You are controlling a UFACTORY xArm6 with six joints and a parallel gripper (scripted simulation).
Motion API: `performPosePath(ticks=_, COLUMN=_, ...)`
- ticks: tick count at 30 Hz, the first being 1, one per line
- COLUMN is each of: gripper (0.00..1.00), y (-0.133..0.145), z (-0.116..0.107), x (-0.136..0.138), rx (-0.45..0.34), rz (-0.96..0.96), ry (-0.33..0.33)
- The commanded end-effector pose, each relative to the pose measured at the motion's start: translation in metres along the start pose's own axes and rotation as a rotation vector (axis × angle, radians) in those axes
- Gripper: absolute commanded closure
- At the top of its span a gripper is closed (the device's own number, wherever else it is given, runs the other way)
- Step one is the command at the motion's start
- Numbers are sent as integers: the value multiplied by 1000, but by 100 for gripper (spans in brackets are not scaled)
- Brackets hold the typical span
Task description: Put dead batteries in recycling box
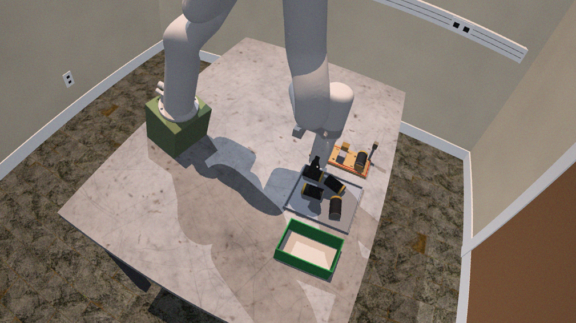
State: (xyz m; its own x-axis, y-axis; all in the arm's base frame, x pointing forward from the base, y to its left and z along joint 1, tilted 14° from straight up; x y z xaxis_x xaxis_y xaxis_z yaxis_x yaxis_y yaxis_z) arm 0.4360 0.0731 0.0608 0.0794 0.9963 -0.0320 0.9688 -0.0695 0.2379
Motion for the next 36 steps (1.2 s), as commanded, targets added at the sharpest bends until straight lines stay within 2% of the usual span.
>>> performPosePath(ticks=1, gripper=49, y=1, z=-26, x=0, rx=0, rz=0, ry=3)
performPosePath(ticks=4, gripper=49, y=1, z=-37, x=0, rx=0, rz=0, ry=3)
performPosePath(ticks=16, gripper=49, y=1, z=-45, x=0, rx=0, rz=0, ry=3)
performPosePath(ticks=18, gripper=49, y=1, z=-56, x=0, rx=0, rz=0, ry=3)
performPosePath(ticks=21, gripper=49, y=1, z=-89, x=0, rx=0, rz=0, ry=3)
performPosePath(ticks=23, gripper=49, y=1, z=-89, x=0, rx=0, rz=0, ry=3)
performPosePath(ticks=25, gripper=49, y=1, z=-101, x=0, rx=0, rz=0, ry=3)
performPosePath(ticks=29, gripper=49, y=2, z=-101, x=-1, rx=0, rz=0, ry=3)
performPosePath(ticks=31, gripper=49, y=5, z=-101, x=-10, rx=0, rz=0, ry=3)
performPosePath(ticks=36, gripper=49, y=23, z=-101, x=-54, rx=0, rz=0, ry=3)
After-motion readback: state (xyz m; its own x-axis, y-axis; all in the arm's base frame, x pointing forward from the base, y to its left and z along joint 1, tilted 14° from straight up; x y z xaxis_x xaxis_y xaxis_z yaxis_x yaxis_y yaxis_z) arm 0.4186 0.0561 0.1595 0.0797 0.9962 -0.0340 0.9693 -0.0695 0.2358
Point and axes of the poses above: the point where the finger pads meet when closed, its own z axis out along the fingers, its own x axis across the jaws, y = z × x, the point moved 5 cm from there along -z, back along the fingers, and after that the axes turned 6 degrees about z, right-handed, at the moved point
